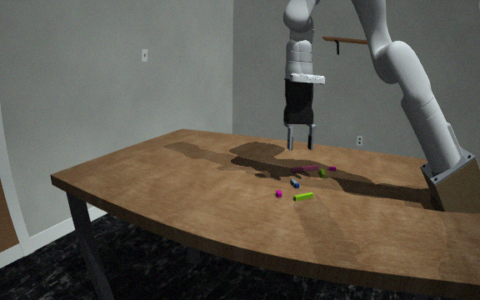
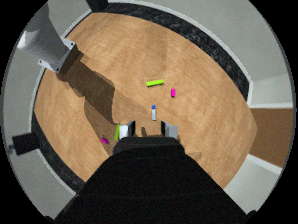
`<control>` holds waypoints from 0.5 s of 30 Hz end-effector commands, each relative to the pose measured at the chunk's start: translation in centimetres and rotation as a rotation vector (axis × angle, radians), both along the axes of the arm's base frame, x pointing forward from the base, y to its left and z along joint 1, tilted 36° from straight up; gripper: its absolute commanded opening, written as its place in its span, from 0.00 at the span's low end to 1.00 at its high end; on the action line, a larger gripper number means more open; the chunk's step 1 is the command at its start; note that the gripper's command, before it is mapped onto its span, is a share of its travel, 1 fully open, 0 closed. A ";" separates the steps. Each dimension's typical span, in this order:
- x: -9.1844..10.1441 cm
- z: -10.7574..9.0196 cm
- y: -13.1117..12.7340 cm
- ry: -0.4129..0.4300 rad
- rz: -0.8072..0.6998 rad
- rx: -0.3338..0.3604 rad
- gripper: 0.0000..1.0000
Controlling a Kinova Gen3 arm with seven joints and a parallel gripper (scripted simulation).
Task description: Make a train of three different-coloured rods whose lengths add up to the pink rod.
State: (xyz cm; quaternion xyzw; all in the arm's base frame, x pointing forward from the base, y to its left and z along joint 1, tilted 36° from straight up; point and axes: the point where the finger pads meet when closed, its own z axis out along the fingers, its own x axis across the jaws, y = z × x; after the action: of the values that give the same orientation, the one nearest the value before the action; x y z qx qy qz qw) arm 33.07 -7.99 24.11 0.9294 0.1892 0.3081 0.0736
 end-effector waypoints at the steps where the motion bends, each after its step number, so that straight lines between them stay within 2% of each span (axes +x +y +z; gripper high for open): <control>1: -0.4 -0.4 -0.8 -0.005 -0.018 0.021 1.00; 5: -0.8 -0.8 -1.8 -0.008 -0.041 0.037 1.00; 15: -3.4 -4.0 -5.8 -0.004 -0.152 0.121 1.00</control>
State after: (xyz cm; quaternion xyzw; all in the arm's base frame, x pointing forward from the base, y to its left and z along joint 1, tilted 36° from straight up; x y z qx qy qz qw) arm 29.76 -14.36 20.56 0.9437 0.0965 0.3121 0.0521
